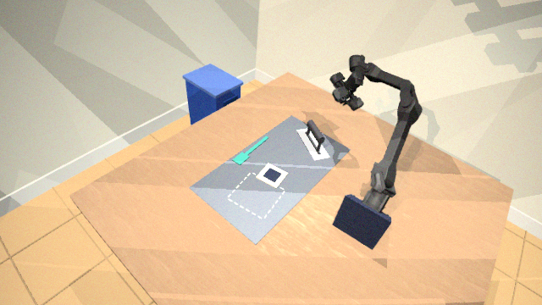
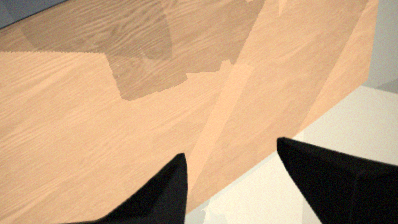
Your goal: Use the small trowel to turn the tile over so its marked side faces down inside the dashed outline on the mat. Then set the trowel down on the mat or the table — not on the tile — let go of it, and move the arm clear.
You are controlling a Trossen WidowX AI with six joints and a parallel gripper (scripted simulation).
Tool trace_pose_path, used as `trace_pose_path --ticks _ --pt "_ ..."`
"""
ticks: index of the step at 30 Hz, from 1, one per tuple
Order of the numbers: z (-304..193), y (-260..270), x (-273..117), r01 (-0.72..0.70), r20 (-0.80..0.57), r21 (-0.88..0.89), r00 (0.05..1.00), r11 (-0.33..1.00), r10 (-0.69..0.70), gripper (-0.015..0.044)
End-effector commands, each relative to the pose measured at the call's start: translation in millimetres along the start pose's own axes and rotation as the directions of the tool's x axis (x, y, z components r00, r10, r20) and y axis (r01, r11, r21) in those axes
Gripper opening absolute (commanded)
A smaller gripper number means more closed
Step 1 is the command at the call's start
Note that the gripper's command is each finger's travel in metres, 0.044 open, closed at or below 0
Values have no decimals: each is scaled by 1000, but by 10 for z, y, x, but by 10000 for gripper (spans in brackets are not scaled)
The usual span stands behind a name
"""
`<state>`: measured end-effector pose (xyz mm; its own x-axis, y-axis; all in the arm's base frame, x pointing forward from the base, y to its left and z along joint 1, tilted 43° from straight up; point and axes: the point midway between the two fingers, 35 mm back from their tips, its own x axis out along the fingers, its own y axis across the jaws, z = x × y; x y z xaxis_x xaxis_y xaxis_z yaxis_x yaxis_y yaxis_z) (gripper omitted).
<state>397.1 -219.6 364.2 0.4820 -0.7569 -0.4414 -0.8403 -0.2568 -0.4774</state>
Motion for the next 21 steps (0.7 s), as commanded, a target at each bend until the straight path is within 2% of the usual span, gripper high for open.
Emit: trace_pose_path --ticks 1,11,21 --pt "294 33 40 -40 51 -128 998 991 47 270" --pt "888 119 -5 -74 140 -422 979 903 145 270" --pt "1408 251 -123 -53 189 -687 950 725 248 270"
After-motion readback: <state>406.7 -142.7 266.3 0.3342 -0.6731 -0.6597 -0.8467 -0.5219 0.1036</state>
